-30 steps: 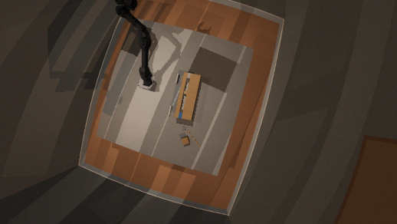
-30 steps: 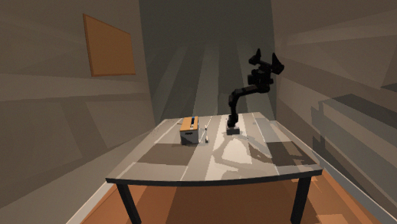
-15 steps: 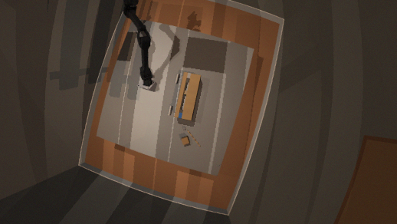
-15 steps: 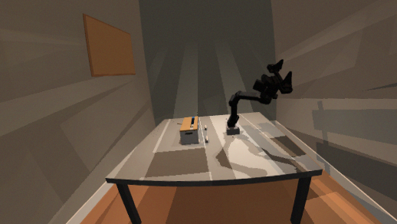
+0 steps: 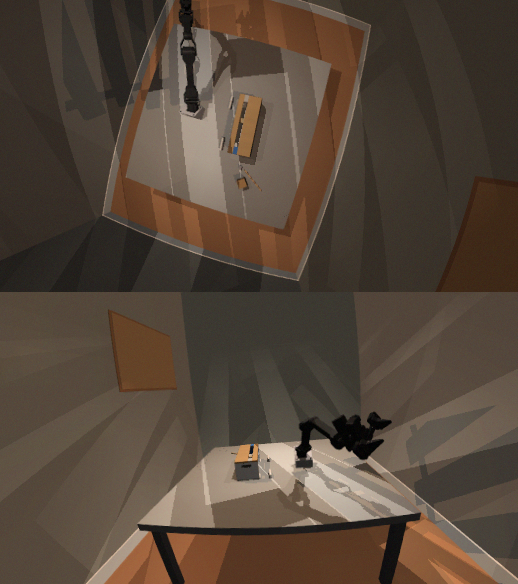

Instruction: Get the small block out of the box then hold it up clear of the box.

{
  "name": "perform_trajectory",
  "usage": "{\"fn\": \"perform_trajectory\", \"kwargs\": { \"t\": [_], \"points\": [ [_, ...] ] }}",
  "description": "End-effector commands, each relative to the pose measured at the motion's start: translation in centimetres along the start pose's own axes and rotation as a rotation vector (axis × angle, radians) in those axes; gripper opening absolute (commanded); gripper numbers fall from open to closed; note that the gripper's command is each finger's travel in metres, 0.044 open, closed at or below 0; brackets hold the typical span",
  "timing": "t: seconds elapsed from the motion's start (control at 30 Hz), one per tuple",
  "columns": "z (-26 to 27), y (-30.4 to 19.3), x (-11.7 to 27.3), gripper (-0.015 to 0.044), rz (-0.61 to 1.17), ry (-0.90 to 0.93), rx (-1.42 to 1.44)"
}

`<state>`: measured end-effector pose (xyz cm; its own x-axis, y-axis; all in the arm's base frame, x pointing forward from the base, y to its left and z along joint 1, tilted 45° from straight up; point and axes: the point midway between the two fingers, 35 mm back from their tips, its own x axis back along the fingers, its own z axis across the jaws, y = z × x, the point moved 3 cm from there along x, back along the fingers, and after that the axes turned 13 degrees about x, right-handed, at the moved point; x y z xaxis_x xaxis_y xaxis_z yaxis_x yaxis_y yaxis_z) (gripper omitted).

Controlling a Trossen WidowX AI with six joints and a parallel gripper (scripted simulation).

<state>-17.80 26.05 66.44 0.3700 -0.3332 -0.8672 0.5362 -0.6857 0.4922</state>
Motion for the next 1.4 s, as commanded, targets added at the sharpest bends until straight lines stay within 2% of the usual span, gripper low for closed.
{"fn": "perform_trajectory", "kwargs": {
  "t": [0.0,0.3,0.63,1.0,1.37],
  "points": [
    [-4.6,-2.8,1.1,0.04,0.129,-0.066,0.189],
    [-15.8,-5.9,5.5,0.04,0.414,-0.219,0.55],
    [-28.2,-5.0,14.0,0.04,0.764,-0.398,0.876],
    [-38.6,1.0,27.0,0.04,1.184,-0.607,1.107],
    [-42.8,10.5,41.6,0.04,1.601,-0.818,1.165]
  ]
}}
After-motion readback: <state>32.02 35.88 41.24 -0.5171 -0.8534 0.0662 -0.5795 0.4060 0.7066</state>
